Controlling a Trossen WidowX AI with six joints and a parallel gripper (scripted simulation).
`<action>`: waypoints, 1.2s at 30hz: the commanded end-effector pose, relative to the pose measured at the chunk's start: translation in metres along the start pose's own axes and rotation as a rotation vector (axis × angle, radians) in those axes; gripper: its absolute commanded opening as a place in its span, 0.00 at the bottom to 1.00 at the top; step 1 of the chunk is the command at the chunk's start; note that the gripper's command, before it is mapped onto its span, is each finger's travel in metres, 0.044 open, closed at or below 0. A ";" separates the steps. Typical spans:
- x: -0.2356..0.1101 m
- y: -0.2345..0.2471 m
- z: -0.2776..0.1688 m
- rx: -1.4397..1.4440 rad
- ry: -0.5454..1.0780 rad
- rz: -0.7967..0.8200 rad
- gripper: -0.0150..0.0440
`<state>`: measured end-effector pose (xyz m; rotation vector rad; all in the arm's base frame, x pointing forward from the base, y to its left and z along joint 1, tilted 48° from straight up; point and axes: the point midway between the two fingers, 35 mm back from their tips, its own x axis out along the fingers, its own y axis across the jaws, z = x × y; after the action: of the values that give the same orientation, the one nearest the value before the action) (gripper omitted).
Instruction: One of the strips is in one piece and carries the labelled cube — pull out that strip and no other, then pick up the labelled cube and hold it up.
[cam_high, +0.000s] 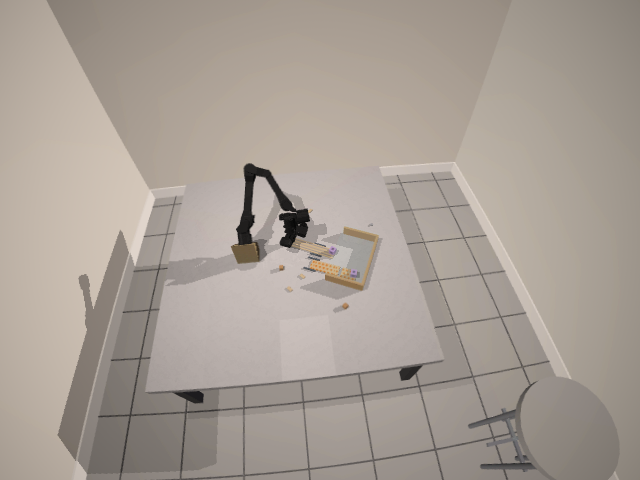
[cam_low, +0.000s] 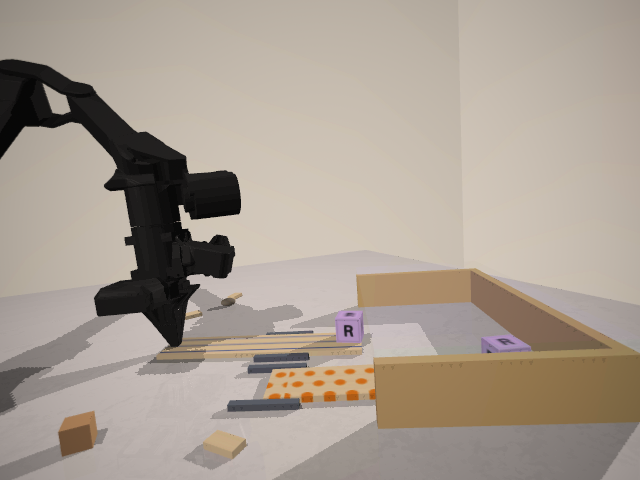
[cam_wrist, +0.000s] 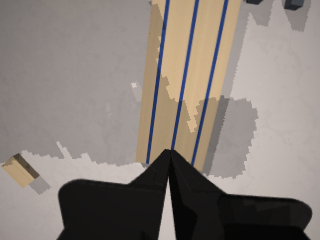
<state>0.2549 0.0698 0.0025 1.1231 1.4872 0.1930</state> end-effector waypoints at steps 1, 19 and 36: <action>0.006 -0.005 -0.017 0.013 0.040 -0.010 0.25; 0.006 -0.005 -0.037 0.014 0.041 -0.010 0.25; -0.016 0.001 -0.034 0.005 0.012 -0.008 0.25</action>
<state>0.2210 0.0852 0.0154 1.1271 1.5039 0.1915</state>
